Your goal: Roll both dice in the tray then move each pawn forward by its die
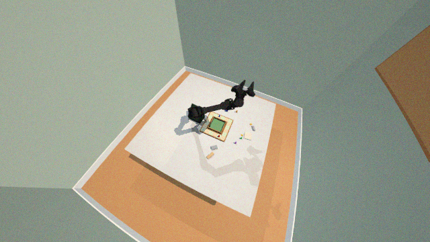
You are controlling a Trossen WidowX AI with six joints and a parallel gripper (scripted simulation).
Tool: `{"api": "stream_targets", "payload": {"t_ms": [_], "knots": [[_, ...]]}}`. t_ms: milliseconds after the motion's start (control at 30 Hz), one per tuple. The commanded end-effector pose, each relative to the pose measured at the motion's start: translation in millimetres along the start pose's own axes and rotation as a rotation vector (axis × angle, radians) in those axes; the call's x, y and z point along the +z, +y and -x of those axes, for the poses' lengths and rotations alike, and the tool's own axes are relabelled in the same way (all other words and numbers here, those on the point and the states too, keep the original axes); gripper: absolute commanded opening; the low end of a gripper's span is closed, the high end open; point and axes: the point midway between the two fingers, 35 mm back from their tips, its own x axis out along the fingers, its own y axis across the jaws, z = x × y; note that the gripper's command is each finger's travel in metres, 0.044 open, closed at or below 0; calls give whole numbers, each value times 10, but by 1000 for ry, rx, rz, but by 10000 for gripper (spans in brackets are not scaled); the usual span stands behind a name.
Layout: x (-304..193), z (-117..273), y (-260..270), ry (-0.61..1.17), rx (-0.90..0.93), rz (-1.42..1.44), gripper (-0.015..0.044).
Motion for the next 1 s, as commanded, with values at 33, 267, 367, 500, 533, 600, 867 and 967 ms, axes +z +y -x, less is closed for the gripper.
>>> {"api": "stream_targets", "payload": {"t_ms": [33, 267, 367, 500, 533, 600, 867, 967], "knots": [[-58, -31, 55, 19, 7, -43, 348], [-697, -283, 782, 274, 69, -512, 275], [-938, -325, 1117, 398, 83, -689, 275], [-1282, -311, 1678, 619, 86, -942, 275], [-1361, -291, 1824, 679, 82, -1001, 275], [-1505, -232, 2112, 802, 67, -1108, 275], [-1915, 248, 3210, 1342, -89, -1402, 275], [-2002, 528, 3578, 1561, -197, -1444, 275]]}}
